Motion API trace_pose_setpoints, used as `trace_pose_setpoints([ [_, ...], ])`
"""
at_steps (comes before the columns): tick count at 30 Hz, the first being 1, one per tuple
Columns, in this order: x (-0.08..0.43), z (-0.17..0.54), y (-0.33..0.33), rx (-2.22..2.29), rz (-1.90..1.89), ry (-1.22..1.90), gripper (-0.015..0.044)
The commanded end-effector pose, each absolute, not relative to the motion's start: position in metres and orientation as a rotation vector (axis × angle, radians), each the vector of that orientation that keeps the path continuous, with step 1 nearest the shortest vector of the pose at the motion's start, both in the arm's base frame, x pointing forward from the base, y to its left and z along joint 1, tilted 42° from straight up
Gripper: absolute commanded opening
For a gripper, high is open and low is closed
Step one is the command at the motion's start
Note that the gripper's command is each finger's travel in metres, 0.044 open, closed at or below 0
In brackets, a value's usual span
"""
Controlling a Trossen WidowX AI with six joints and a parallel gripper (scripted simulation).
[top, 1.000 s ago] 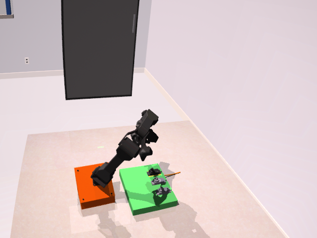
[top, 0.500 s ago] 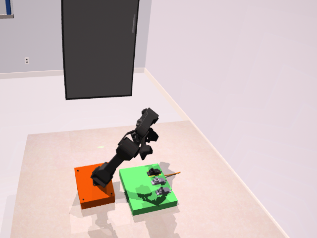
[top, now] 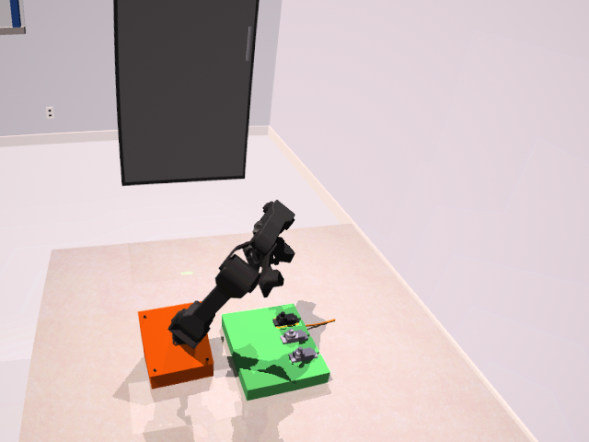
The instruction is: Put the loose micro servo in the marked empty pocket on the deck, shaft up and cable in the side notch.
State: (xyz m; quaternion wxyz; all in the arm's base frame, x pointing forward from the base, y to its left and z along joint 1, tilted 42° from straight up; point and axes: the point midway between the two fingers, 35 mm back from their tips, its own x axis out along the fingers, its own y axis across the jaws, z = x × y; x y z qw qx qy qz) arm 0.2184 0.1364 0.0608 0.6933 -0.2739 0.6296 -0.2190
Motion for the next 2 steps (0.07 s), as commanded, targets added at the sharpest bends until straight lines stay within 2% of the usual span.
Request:
trace_pose_setpoints([
  [1, 0.2178, 0.0613, 0.1364, -0.606, -0.493, 1.407, 0.0440],
  [2, 0.2178, 0.0613, 0.1364, -0.606, -0.493, 1.407, 0.0440],
])
